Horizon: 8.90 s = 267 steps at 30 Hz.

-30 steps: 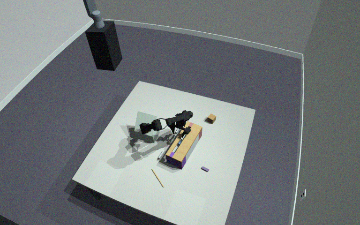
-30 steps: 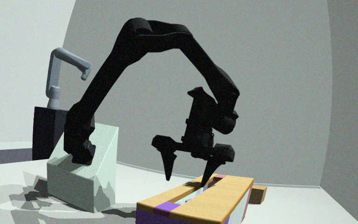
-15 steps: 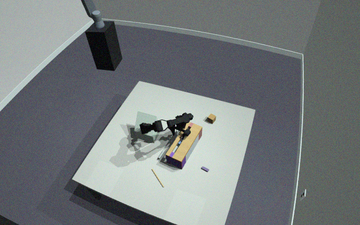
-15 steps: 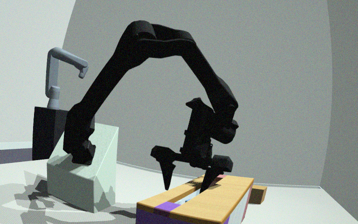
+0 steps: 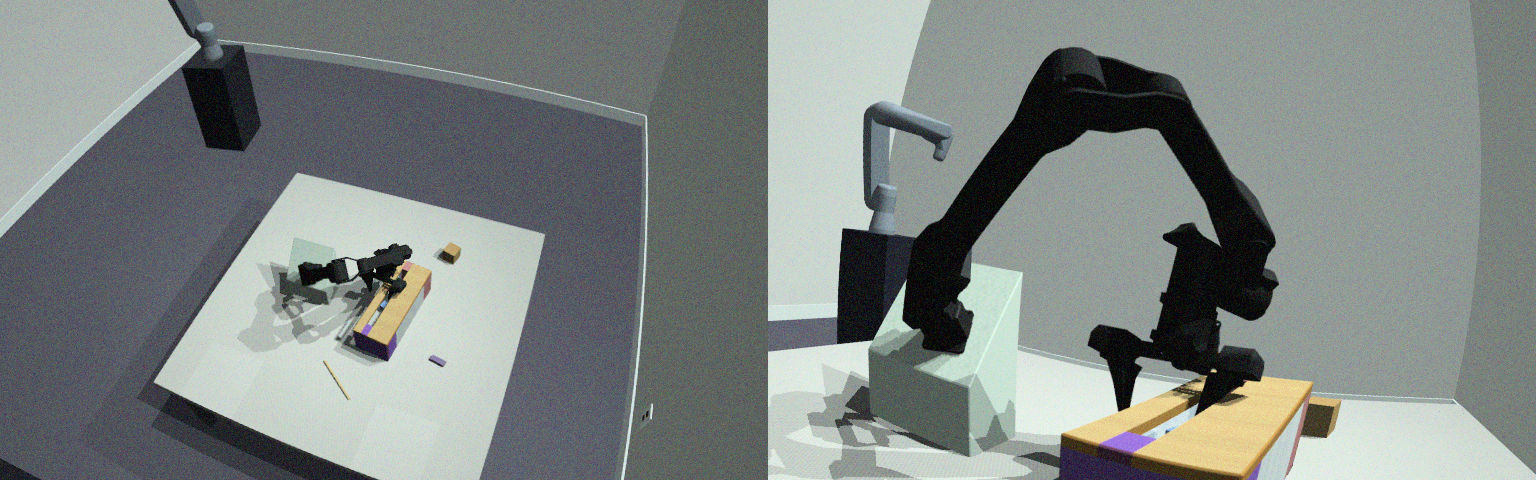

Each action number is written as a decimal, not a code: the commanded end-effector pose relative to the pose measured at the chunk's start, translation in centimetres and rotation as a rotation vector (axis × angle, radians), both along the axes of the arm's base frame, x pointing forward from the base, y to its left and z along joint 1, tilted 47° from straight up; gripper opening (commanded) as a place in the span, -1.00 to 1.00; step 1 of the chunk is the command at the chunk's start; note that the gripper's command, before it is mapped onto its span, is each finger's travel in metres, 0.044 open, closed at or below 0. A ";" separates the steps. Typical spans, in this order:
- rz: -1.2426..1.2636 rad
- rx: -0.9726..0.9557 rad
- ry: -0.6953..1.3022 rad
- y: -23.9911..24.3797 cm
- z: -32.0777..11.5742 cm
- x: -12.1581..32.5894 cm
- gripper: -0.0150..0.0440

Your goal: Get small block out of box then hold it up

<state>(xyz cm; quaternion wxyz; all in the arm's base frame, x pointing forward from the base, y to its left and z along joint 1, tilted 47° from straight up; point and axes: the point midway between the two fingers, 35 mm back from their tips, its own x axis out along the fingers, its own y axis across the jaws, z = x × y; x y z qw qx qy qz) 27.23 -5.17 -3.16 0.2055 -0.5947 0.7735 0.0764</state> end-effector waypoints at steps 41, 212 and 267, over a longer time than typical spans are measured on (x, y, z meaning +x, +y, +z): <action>0.000 -0.004 0.006 -4.5 4.9 -1.9 0.86; -2.870 -0.232 -3.312 -12.6 12.4 -10.1 0.47; -3.280 -0.327 -3.343 -16.8 8.8 -10.6 0.47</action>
